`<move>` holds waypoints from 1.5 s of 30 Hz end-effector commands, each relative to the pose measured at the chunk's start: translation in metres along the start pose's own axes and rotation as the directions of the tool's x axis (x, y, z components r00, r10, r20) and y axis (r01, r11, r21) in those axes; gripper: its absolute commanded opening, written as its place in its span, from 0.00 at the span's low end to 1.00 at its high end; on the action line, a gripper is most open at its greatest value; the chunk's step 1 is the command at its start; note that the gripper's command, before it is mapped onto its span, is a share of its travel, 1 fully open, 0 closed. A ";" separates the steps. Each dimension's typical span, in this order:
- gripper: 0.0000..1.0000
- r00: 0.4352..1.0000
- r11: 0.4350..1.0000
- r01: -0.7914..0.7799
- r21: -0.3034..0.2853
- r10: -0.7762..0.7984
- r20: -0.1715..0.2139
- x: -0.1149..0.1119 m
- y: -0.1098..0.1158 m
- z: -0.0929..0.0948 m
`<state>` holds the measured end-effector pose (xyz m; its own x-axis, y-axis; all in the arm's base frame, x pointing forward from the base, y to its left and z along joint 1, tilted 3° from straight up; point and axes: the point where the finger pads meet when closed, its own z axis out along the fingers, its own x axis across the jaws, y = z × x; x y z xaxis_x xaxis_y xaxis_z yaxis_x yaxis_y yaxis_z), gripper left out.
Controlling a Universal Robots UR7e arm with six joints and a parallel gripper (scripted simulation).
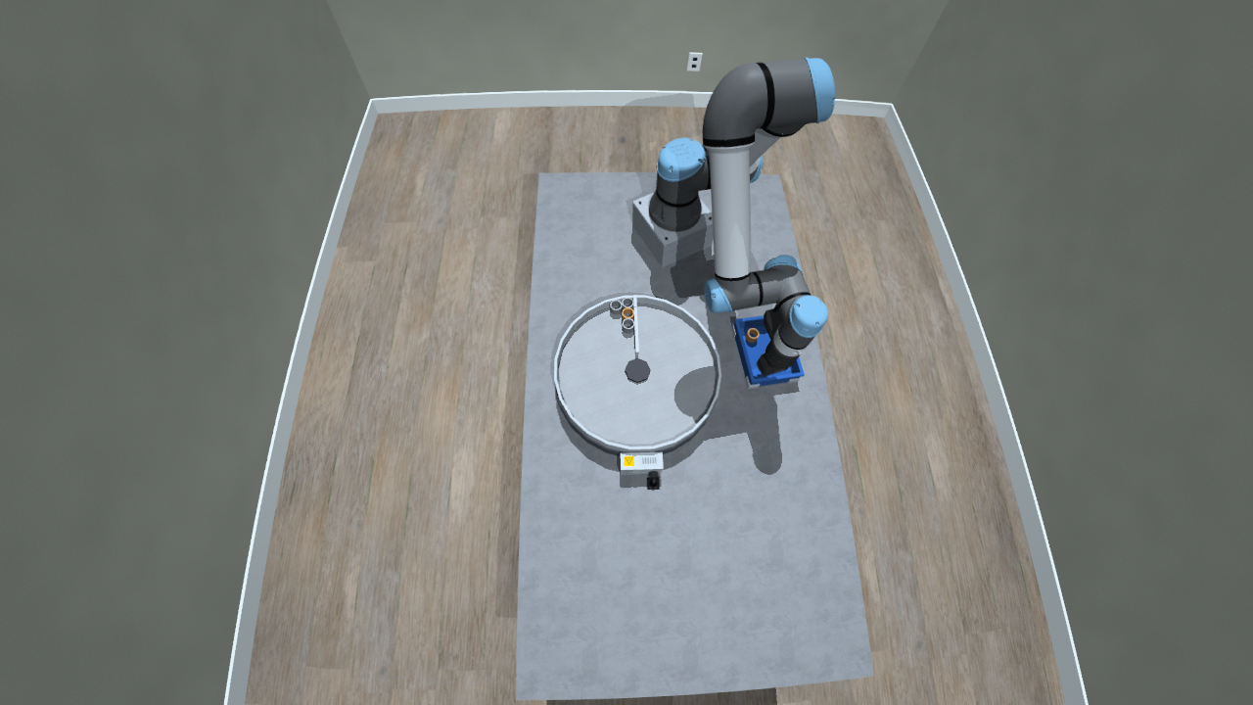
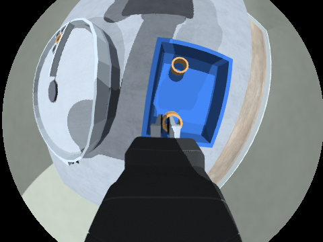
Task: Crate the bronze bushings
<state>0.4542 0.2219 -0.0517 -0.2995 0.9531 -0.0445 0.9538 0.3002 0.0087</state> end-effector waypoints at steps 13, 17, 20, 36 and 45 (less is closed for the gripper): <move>0.00 1.000 1.000 0.000 -0.002 0.000 0.000 0.000 0.000 0.008; 0.00 1.000 1.000 0.000 -0.001 0.000 0.000 0.000 0.000 0.011; 0.00 1.000 1.000 0.000 -0.002 0.000 0.000 0.000 0.000 0.016; 0.00 1.000 1.000 0.000 -0.002 0.000 0.000 0.000 0.001 0.023; 0.00 1.000 1.000 0.000 -0.002 0.000 0.000 0.000 0.001 0.025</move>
<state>0.4546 0.2208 -0.0769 -0.2995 0.9531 -0.0444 0.9539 0.3001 0.0081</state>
